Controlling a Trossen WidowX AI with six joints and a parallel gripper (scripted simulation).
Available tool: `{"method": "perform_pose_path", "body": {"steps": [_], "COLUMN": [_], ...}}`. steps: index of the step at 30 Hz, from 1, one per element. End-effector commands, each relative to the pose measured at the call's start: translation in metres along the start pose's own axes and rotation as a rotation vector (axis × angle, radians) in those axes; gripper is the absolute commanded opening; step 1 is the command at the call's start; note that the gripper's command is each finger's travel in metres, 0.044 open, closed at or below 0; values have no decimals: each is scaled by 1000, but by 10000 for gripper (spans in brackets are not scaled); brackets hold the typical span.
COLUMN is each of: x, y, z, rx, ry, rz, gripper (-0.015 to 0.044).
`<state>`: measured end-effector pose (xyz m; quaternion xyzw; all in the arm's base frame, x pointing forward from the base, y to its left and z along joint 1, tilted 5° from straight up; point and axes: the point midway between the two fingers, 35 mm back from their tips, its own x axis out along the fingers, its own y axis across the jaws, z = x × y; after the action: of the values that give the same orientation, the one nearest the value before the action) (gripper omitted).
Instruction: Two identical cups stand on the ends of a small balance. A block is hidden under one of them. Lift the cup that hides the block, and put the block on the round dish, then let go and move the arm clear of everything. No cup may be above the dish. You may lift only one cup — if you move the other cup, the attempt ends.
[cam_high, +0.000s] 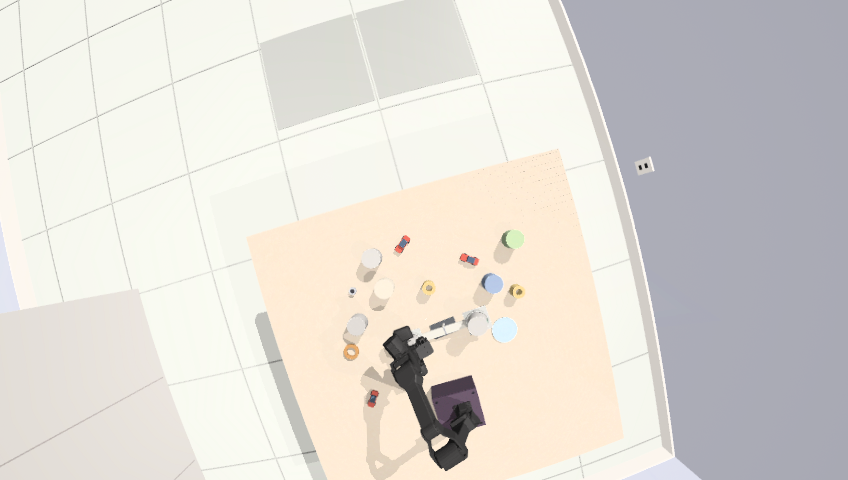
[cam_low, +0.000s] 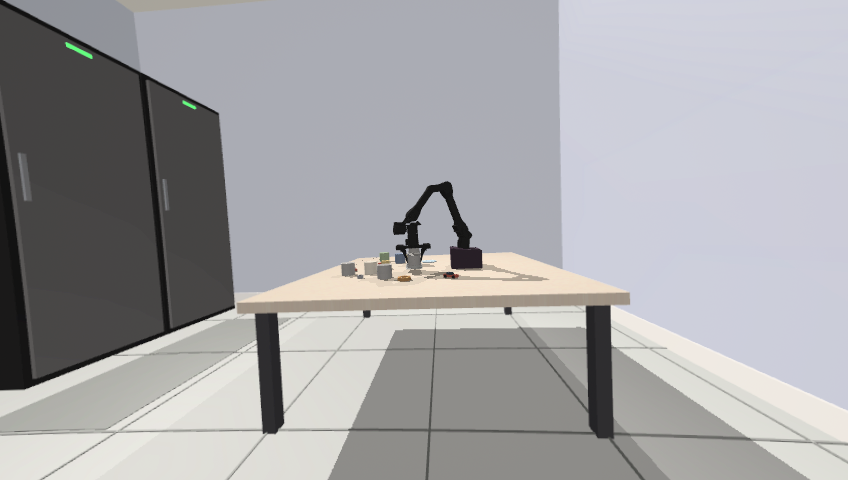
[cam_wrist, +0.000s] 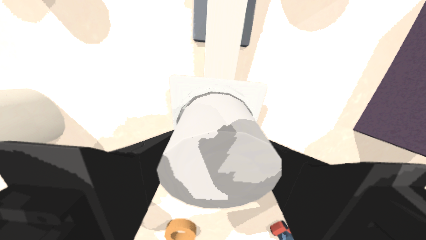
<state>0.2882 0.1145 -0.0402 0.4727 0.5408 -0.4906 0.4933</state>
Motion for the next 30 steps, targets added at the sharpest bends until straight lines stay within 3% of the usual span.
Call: {"method": "perform_pose_path", "body": {"steps": [1, 4, 30], "x": [-5, -8, -40], "y": [2, 3, 7], "z": [0, 0, -2], "rx": [4, 4, 4], "ry": [-3, -3, -3], "rz": [4, 5, 5], "gripper": [72, 0, 0]}}
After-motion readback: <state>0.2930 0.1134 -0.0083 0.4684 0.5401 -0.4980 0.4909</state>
